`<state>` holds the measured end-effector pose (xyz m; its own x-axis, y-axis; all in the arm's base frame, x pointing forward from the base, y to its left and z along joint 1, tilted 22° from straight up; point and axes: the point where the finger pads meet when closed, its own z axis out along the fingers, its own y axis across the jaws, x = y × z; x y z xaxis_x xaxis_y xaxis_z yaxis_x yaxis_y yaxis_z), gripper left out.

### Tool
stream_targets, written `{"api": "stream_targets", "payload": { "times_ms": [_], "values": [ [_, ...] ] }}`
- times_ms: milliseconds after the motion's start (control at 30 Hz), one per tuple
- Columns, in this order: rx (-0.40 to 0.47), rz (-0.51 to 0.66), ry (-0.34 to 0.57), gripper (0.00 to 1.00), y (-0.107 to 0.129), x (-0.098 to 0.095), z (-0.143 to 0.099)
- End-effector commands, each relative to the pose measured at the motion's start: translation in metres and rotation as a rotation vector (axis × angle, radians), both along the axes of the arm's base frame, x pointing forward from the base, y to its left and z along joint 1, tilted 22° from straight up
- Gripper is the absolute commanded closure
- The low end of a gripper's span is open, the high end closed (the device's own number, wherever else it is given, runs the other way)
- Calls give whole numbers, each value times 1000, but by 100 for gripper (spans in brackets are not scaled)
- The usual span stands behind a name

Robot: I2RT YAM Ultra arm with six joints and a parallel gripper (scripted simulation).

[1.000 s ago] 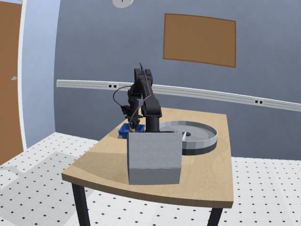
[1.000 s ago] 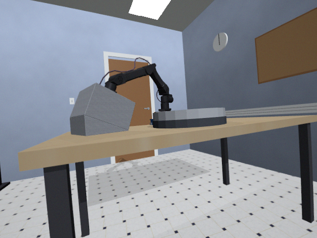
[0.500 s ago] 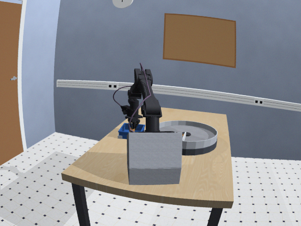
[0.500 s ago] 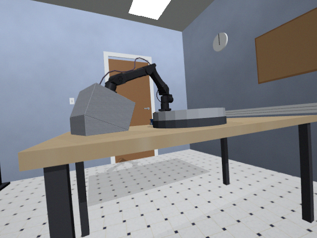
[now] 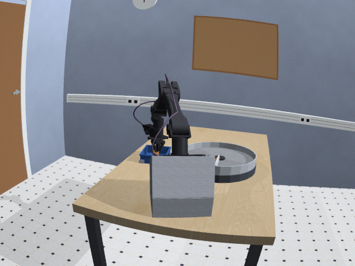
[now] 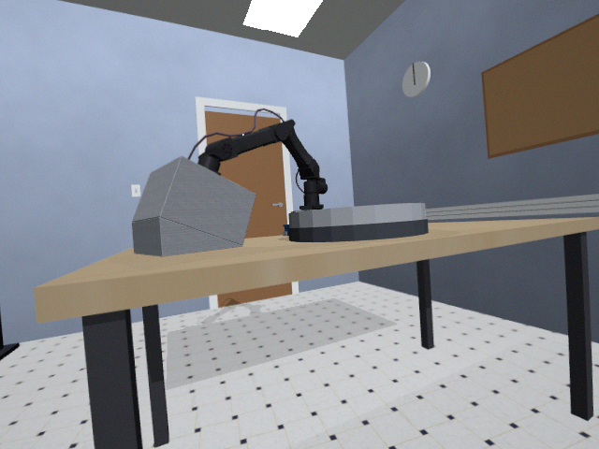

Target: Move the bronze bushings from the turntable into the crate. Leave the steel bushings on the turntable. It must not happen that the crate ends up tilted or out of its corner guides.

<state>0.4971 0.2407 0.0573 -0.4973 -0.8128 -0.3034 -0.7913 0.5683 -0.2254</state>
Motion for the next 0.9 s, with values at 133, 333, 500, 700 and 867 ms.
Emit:
{"api": "stream_targets", "payload": {
  "times_ms": [133, 333, 500, 700, 867],
  "values": [
    [15, -5, -8, 84, -5, 4, 5],
    [15, -5, -8, 84, -5, 4, 5],
    [15, -5, -8, 84, -5, 4, 5],
    [15, -5, -8, 84, -5, 4, 5],
    [15, -5, -8, 84, -5, 4, 5]
  ]
}}
